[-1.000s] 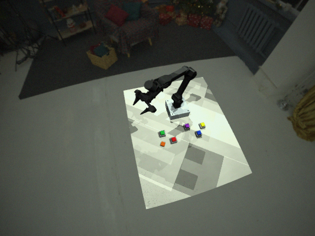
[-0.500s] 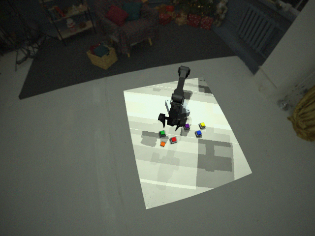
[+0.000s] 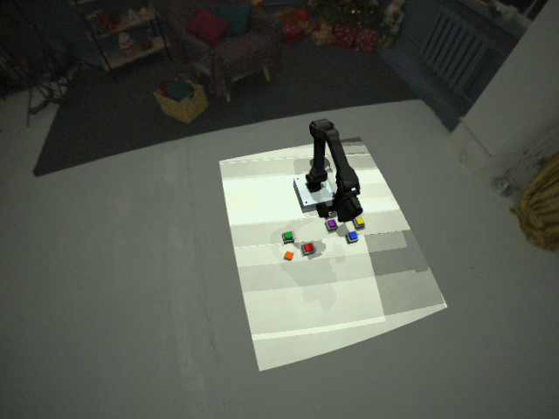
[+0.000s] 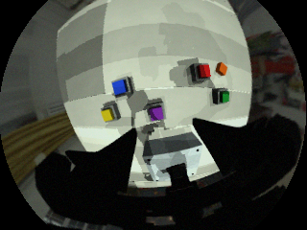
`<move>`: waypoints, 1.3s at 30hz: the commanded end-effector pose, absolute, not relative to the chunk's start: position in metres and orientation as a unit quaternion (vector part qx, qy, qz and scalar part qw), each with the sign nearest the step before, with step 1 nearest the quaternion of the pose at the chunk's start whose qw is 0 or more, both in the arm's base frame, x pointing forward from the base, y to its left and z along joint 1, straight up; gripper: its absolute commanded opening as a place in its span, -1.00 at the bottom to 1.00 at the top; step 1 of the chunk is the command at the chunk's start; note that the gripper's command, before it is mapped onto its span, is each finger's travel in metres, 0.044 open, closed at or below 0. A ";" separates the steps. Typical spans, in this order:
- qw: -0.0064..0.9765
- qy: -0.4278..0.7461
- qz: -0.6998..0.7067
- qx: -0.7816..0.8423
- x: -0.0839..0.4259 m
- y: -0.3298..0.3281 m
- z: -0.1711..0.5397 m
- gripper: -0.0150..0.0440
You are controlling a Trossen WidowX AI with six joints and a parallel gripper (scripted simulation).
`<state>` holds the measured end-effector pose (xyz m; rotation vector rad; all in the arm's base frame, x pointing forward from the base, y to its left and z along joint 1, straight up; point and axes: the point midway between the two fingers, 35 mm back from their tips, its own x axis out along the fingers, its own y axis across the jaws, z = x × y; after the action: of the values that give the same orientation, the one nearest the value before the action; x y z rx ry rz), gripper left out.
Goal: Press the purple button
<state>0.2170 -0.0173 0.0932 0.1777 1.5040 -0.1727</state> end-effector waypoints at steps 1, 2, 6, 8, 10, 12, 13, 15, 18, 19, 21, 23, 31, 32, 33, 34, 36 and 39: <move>0.709 0.699 -0.067 0.070 0.209 -0.005 0.089 0.86; 0.709 0.699 -0.067 0.070 0.209 -0.005 0.089 0.86; 0.709 0.699 -0.067 0.070 0.210 -0.005 0.079 0.69; 0.709 0.699 -0.067 0.070 0.212 -0.005 0.050 0.51; 0.708 0.699 -0.067 0.070 0.210 -0.005 0.030 0.33; 0.708 0.699 -0.067 0.070 0.210 -0.005 0.027 0.15; 0.708 0.699 -0.067 0.070 0.210 -0.005 0.027 0.06; 0.708 0.699 -0.067 0.070 0.210 -0.005 0.027 -0.11; 0.708 0.699 -0.067 0.070 0.210 -0.005 0.027 -0.38; 0.708 0.699 -0.067 0.070 0.210 -0.005 0.027 -0.42; 0.708 0.699 -0.067 0.070 0.210 -0.005 0.027 -0.42; 0.708 0.699 -0.067 0.070 0.210 -0.005 0.027 -0.42; 0.708 0.699 -0.067 0.070 0.210 -0.005 0.027 -0.42; 0.708 0.699 -0.067 0.070 0.210 -0.005 0.026 -0.42; 0.708 0.699 -0.067 0.070 0.210 -0.005 0.025 -0.42; 0.708 0.699 -0.067 0.070 0.210 -0.005 0.023 -0.42; 0.708 0.699 -0.067 0.070 0.210 -0.005 0.020 -0.42; 0.708 0.699 -0.067 0.070 0.210 -0.005 0.015 -0.42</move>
<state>0.2113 -0.0051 0.0210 0.1483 1.5465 -0.1447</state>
